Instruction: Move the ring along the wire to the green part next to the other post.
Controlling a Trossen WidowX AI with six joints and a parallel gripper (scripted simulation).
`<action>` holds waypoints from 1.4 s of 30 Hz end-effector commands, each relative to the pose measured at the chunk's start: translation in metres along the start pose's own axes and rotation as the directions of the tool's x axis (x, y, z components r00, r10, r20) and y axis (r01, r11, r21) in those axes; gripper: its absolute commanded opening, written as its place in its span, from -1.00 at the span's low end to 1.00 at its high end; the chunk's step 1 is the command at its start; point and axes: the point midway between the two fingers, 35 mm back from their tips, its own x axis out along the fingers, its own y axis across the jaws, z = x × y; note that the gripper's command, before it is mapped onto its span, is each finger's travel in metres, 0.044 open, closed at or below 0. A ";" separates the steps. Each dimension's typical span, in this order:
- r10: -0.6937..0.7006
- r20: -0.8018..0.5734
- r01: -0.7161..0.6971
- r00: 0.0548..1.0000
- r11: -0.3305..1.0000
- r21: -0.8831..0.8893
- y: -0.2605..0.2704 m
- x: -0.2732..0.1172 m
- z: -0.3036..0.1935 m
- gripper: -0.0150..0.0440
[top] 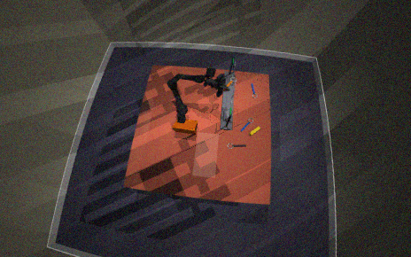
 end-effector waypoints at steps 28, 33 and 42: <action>0.169 0.003 -0.161 0.986 0.932 0.325 0.007 -0.002 0.003 -1.00; 0.198 0.009 -0.187 0.980 0.908 0.375 0.009 -0.003 0.004 -1.00; 0.248 0.022 -0.230 0.968 0.856 0.463 0.012 -0.004 0.005 -1.00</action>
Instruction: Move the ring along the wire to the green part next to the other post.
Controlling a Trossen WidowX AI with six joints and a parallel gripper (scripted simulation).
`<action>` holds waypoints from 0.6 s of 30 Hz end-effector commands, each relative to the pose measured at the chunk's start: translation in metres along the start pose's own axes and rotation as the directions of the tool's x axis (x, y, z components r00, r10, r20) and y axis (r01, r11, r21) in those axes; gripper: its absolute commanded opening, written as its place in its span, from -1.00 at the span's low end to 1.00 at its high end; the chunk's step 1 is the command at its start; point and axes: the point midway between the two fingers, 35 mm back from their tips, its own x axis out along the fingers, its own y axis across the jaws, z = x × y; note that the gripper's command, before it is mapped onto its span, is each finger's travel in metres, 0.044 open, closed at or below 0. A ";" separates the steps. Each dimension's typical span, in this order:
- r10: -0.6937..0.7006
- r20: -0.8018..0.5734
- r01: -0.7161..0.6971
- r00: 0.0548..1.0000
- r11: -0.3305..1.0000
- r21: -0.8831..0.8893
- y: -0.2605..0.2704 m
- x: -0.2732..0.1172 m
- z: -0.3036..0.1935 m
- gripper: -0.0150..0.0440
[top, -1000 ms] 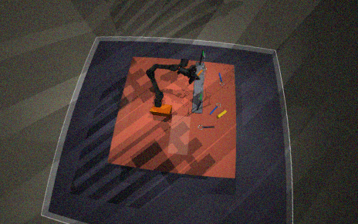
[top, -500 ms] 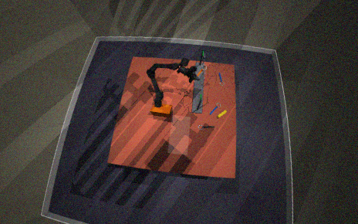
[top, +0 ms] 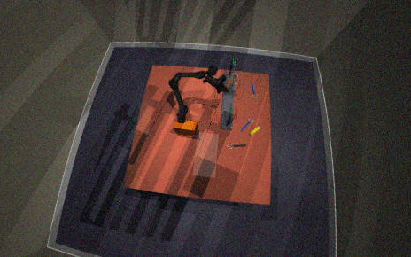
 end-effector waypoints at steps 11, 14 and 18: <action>0.073 -0.003 -0.072 0.997 0.987 0.147 0.002 -0.002 0.003 -1.00; 0.091 -0.003 -0.089 0.996 0.980 0.179 0.004 -0.002 0.003 -1.00; 0.114 -0.003 -0.111 0.993 0.969 0.222 0.005 -0.002 0.003 -1.00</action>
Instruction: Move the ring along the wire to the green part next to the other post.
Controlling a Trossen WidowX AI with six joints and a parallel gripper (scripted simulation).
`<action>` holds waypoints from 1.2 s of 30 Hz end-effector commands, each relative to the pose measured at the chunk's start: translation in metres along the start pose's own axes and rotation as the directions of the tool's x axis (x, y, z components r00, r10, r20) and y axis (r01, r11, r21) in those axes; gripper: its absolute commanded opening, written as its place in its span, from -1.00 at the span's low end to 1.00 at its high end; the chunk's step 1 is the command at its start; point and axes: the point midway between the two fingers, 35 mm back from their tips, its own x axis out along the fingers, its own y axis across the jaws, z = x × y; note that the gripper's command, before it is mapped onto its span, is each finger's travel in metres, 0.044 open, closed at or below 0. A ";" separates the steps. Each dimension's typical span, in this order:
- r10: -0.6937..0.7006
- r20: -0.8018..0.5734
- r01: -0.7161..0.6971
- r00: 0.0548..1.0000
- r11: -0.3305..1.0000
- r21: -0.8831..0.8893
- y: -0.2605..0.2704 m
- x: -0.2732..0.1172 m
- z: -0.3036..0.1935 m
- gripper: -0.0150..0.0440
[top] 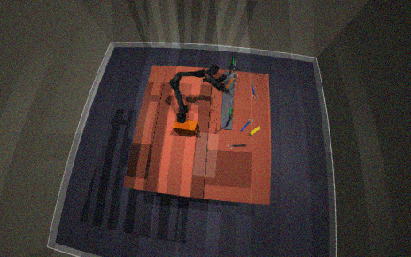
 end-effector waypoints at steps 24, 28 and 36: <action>0.149 -0.002 -0.142 0.989 0.948 0.283 0.008 -0.003 0.004 -1.00; 0.171 0.000 -0.162 0.985 0.932 0.325 0.009 -0.003 0.004 -1.00; 0.216 0.008 -0.201 0.976 0.892 0.405 0.012 -0.004 0.005 -1.00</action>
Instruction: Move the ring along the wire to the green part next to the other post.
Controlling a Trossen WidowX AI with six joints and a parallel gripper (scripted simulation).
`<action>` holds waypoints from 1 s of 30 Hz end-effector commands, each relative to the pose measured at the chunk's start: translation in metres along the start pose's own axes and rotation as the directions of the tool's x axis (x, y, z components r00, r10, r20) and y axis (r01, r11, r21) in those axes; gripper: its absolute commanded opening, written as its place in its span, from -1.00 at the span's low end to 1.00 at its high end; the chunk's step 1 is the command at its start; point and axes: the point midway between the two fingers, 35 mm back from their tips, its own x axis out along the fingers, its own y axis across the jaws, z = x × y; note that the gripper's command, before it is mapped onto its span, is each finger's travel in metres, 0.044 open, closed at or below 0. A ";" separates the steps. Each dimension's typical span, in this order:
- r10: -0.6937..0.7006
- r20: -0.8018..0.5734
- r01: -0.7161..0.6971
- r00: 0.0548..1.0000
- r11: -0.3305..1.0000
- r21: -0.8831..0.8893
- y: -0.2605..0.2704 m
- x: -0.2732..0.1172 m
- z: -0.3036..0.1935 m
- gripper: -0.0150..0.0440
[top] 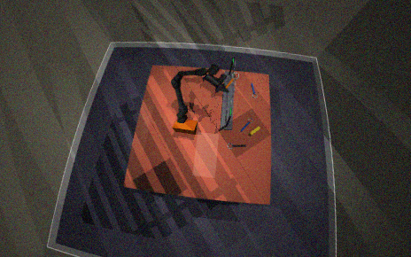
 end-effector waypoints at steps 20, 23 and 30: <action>0.129 -0.005 -0.124 0.992 0.963 0.240 0.008 -0.003 0.004 -1.00; 0.147 -0.004 -0.140 0.989 0.952 0.271 0.009 -0.003 0.004 -1.00; 0.188 0.000 -0.177 0.982 0.923 0.343 0.011 -0.004 0.005 -1.00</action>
